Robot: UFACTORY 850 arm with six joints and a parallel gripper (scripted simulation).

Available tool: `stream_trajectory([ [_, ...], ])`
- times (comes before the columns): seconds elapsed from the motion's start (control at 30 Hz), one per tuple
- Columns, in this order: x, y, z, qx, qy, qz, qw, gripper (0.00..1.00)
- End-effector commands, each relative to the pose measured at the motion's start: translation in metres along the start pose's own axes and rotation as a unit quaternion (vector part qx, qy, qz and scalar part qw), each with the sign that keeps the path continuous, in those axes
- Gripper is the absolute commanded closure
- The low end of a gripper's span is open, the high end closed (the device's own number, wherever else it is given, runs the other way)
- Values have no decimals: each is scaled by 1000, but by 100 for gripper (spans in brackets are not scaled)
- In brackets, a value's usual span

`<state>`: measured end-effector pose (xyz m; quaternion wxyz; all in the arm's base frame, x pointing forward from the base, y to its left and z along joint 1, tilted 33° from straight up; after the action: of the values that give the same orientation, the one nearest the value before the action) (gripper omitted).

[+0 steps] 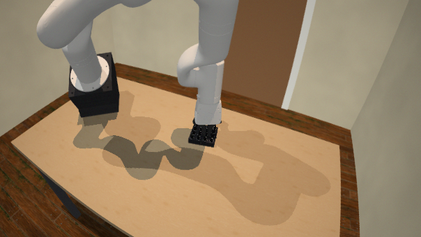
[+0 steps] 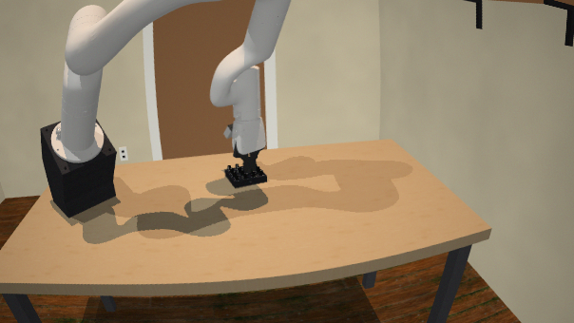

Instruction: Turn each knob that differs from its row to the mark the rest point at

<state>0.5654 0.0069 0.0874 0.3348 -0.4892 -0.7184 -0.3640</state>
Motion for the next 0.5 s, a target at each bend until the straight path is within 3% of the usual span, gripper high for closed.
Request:
stream_trajectory([
  [0.0, 0, 1, 0, 25, 0, 0, 1000, 92],
  [0.47, 0, 1, 0, 143, 0, 0, 990, 92],
])
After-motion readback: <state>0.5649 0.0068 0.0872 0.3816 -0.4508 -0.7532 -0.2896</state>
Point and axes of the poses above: the point where the finger pads meet when closed, its own x axis back along the fingers, its own y axis across the jaws, z = x × y, the point moved 9 cm from there along x, back along the fingers, and after that the axes turned 10 degrees about -x, right-handed, at the moved point
